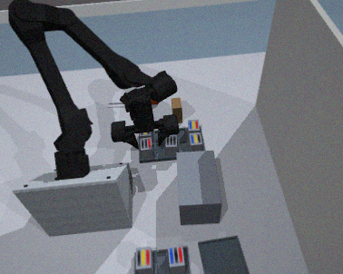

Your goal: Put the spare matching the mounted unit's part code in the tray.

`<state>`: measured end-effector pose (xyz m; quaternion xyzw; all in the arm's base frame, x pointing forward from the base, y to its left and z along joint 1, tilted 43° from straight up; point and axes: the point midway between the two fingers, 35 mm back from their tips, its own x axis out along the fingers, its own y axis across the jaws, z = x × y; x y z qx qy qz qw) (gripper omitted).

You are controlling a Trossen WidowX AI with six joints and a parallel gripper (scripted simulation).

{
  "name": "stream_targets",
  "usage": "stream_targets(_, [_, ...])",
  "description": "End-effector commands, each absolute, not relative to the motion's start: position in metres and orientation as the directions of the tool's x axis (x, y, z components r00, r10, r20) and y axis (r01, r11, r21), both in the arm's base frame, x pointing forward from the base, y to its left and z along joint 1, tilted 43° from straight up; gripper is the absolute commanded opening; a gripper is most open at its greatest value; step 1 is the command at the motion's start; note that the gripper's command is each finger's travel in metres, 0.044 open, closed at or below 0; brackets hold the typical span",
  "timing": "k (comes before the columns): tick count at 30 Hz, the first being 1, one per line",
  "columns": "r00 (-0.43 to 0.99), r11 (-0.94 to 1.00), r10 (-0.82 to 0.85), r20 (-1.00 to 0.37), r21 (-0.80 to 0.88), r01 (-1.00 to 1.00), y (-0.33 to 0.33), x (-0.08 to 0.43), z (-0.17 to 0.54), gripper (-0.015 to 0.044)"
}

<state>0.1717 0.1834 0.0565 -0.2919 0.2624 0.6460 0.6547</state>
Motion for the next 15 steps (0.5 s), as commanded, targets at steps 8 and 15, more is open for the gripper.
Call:
stream_targets(8, [0.02, 0.001, 0.689, -0.724, -0.026, -1.0, 0.1936, 0.1665, 0.0421, 0.03])
stream_targets(15, [0.02, 0.001, 0.69, -0.724, -0.026, -1.0, 0.1938, 0.1664, 0.042, 0.03])
